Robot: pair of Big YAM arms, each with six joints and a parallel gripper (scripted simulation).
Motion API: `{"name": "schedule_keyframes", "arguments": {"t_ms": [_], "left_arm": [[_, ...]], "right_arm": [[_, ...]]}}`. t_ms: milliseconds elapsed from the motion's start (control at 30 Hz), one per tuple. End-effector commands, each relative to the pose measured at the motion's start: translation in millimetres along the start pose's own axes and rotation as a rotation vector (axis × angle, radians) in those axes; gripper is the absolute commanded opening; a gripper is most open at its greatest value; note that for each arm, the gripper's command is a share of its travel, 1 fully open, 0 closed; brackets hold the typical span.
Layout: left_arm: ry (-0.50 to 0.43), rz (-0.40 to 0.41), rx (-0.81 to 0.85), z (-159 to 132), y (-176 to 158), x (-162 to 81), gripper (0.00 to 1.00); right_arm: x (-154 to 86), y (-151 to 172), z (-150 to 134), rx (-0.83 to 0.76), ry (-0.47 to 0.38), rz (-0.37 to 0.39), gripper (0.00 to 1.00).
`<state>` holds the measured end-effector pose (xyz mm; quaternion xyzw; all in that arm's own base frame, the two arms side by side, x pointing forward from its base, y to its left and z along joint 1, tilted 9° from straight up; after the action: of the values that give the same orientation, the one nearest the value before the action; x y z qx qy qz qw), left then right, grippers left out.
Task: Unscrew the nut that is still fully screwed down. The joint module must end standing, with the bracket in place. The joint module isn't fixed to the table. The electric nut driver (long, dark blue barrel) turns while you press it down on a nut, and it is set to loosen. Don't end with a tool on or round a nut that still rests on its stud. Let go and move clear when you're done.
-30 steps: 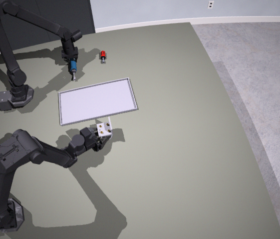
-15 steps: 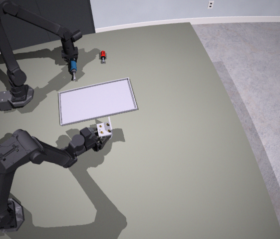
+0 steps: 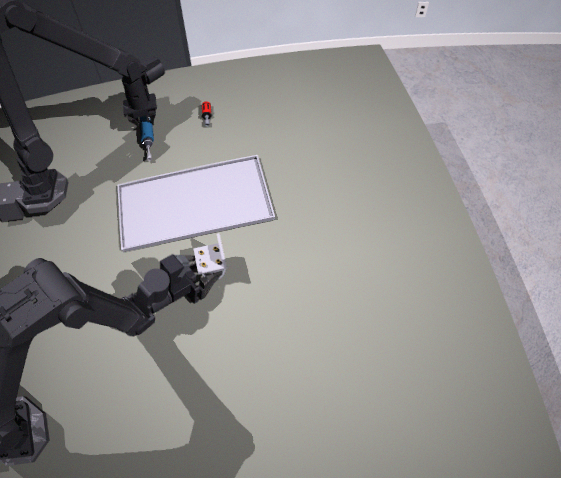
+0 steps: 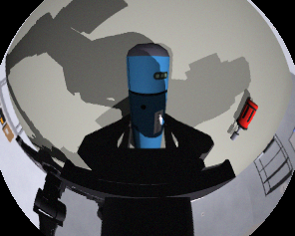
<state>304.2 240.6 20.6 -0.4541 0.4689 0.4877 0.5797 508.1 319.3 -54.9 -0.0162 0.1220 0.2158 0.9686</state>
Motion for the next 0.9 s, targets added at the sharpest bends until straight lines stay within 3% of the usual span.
{"name": "schedule_keyframes", "arguments": {"t_ms": [0, 867], "left_arm": [[-0.018, -0.020, 0.000, 8.3, -7.5, -6.3, 0.44], [-0.018, -0.020, 0.000, 8.3, -7.5, -6.3, 0.42]], "right_arm": [[0.1, -11.1, -12.7, 0.001, 0.033, -0.017, 0.59], [0.1, -11.1, -12.7, 0.001, 0.033, -0.017, 0.59]]}}
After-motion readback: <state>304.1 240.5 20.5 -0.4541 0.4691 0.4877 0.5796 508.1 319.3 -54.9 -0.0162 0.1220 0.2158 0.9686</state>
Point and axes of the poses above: on each arm, the point where the finger pads meet when closed, its own x axis out along the fingers, its own y axis across the jaws, z = x × y, the point moved 2 cm from there along -x, back along the fingers, and after that the axes turned 11 degrees about x, right-handed, at the moved point
